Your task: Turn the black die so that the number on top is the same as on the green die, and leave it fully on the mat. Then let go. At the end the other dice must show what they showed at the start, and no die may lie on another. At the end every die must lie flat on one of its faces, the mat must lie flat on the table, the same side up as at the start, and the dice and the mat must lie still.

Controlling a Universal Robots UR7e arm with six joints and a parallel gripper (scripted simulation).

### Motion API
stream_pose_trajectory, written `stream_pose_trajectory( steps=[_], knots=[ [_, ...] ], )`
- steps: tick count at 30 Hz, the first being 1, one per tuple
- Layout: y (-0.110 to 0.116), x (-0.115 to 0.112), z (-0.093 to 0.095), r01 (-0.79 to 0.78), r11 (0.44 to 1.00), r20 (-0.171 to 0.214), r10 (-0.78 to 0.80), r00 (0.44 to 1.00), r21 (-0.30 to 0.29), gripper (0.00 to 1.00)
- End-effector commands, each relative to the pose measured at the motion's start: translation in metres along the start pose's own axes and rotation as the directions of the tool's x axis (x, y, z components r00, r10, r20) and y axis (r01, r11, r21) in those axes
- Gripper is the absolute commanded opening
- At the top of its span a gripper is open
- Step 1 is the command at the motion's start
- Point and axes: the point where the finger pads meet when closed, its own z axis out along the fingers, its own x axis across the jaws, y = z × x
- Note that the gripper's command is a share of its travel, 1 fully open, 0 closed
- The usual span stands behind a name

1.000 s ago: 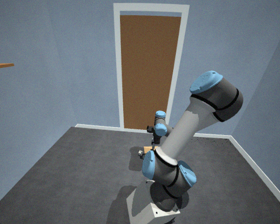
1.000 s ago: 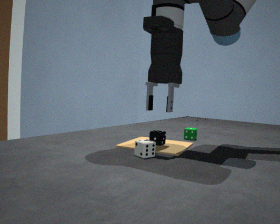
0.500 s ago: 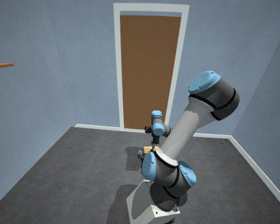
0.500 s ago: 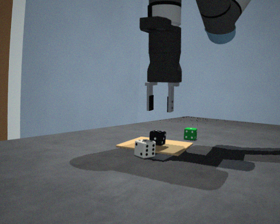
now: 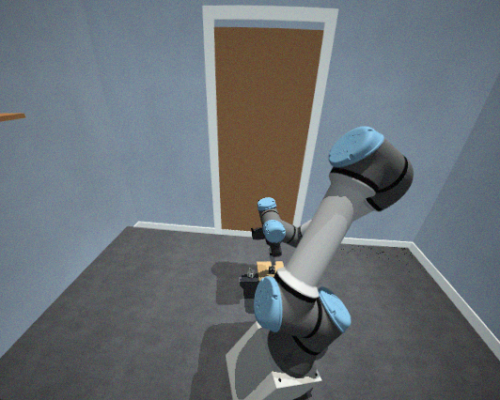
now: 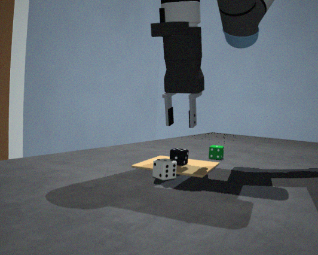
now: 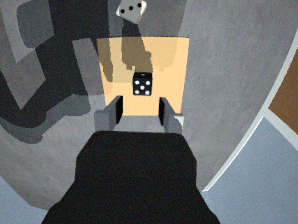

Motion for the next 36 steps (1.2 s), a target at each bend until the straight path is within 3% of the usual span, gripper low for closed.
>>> stream_pose_trajectory(
  steps=[1, 6, 17, 36],
  knots=[
    [0.0003, 0.0002, -0.0002, -0.002, 1.000, 0.001, 0.002, 1.000, -0.011, 0.87],
    [-0.0002, -0.0011, 0.0010, -0.003, 0.999, 0.009, 0.004, 1.000, -0.049, 0.87],
    [-0.0023, -0.0003, 0.0006, -0.002, 0.969, 0.004, 0.003, 1.000, -0.247, 0.87],
    [-0.0030, -0.0009, 0.0011, -0.003, 0.957, 0.008, 0.006, 1.000, -0.289, 0.87]
  ],
)
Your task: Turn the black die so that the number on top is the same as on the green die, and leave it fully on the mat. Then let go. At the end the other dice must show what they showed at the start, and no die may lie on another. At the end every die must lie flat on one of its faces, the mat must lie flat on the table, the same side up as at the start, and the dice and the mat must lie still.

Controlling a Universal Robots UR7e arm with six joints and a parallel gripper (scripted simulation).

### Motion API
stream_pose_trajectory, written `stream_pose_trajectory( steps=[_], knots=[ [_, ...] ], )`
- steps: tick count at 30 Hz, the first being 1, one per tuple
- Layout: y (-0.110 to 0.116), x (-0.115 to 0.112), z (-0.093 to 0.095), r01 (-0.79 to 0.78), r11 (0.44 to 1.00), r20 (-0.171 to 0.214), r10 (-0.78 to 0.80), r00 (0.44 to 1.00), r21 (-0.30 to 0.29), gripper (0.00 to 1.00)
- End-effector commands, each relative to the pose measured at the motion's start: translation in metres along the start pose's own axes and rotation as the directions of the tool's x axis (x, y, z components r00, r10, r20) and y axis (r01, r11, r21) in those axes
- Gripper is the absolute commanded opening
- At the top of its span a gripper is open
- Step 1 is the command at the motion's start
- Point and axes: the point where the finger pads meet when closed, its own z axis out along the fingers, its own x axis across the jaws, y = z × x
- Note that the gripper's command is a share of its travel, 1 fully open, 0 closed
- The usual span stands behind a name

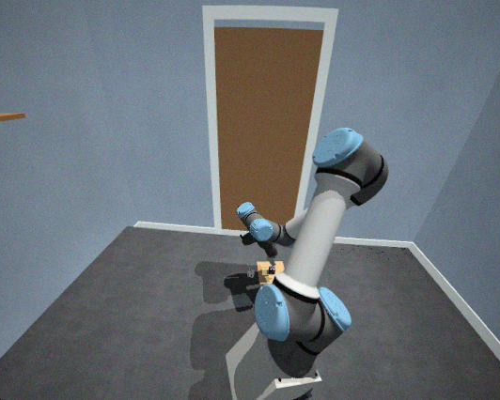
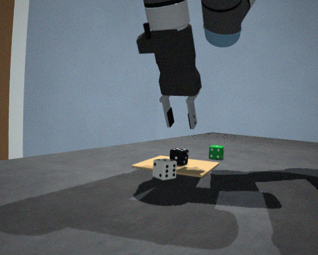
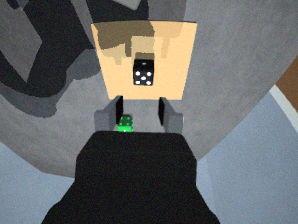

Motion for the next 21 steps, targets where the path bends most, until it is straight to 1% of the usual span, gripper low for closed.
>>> stream_pose_trajectory(
  steps=[1, 10, 15, 17, 21],
  knots=[
    [-0.0002, -0.0005, 0.0002, -0.002, 1.000, 0.005, 0.002, 1.000, -0.016, 0.87],
    [-0.0013, -0.0026, 0.0017, -0.004, 0.994, 0.020, 0.006, 1.000, -0.111, 0.87],
    [-0.0017, -0.0020, 0.0013, -0.003, 0.986, 0.015, 0.005, 1.000, -0.169, 0.87],
    [-0.0017, -0.0020, 0.0013, -0.003, 0.986, 0.015, 0.005, 1.000, -0.169, 0.87],
    [-0.0020, -0.0008, 0.0006, -0.002, 0.979, 0.007, 0.004, 1.000, -0.206, 0.87]
  ],
)
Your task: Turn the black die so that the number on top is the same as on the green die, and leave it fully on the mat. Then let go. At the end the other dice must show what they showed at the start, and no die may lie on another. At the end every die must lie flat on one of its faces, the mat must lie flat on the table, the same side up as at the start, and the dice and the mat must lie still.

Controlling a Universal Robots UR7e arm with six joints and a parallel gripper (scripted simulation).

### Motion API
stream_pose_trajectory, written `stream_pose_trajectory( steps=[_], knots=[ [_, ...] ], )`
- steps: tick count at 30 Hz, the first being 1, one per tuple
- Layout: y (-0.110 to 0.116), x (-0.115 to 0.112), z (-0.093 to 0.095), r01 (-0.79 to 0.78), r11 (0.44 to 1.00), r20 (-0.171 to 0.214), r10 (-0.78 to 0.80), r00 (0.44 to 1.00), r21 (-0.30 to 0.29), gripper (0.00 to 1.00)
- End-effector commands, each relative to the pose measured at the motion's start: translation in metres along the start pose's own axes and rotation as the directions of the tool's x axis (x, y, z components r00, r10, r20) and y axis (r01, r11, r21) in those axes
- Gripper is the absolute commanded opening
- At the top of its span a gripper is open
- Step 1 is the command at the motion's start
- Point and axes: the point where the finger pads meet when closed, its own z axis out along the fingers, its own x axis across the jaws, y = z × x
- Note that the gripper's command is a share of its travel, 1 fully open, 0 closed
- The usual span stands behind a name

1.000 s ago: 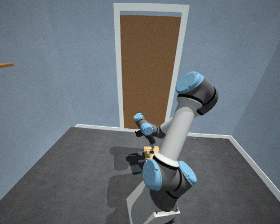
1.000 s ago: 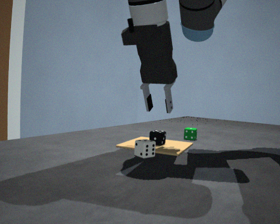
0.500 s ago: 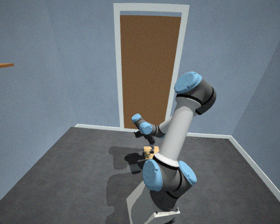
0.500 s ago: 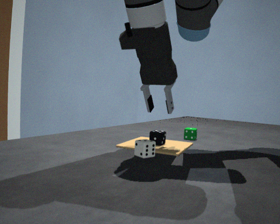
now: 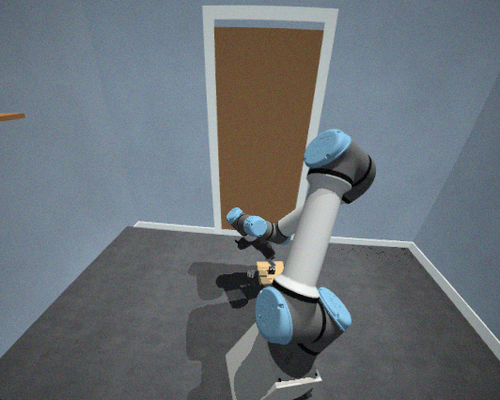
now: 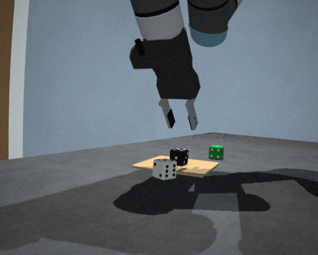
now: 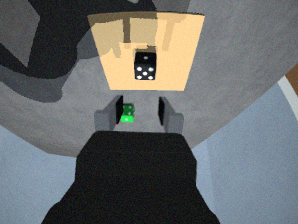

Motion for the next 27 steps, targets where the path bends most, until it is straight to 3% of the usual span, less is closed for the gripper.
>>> stream_pose_trajectory(
  steps=[1, 8, 27],
  knots=[
    [0.0000, 0.0013, -0.0011, -0.002, 0.999, 0.000, 0.002, 1.000, -0.047, 0.87],
    [-0.0002, 0.0029, -0.0021, -0.002, 0.997, -0.010, 0.001, 1.000, -0.075, 0.87],
    [-0.0003, 0.0030, -0.0020, -0.002, 0.997, -0.011, 0.001, 1.000, -0.077, 0.87]
  ],
)
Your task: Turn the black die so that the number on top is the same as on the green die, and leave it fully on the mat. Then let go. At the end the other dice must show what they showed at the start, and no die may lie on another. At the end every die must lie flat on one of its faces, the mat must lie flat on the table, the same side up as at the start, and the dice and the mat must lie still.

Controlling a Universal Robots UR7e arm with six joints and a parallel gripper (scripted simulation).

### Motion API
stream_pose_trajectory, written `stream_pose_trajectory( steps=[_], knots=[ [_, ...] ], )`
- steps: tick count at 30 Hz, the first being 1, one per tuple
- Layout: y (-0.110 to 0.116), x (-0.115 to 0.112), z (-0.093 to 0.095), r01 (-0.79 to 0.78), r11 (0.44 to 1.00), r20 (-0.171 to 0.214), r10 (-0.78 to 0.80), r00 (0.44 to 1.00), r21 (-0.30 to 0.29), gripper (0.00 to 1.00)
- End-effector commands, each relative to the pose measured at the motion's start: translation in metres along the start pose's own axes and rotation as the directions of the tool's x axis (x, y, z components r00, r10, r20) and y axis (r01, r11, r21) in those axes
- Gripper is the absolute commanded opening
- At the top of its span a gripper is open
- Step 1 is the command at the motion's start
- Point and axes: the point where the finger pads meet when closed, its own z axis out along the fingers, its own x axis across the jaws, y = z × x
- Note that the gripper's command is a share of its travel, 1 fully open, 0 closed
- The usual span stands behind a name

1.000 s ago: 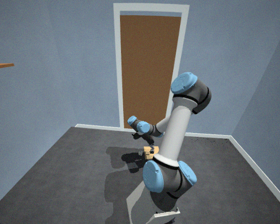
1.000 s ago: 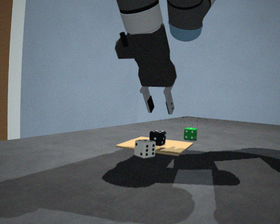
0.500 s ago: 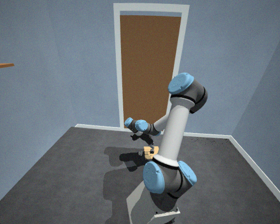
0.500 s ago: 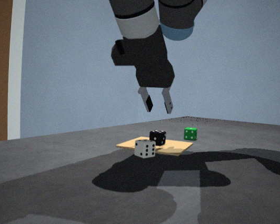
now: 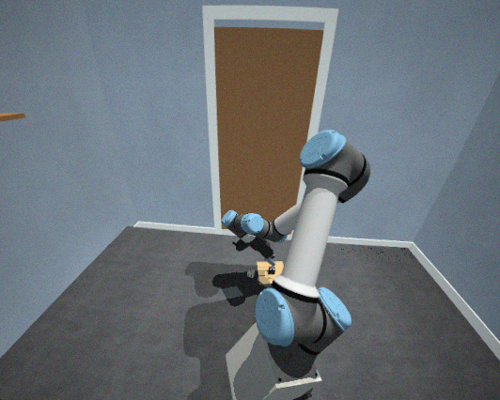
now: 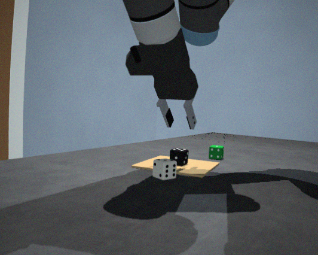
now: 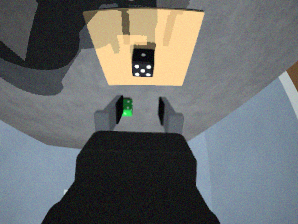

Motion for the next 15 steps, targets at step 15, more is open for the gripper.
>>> stream_pose_trajectory(
  steps=[15],
  knots=[
    [-0.0057, 0.0003, 0.0056, -0.001, 1.000, -0.001, 0.001, 1.000, 0.000, 0.87]
  ],
)
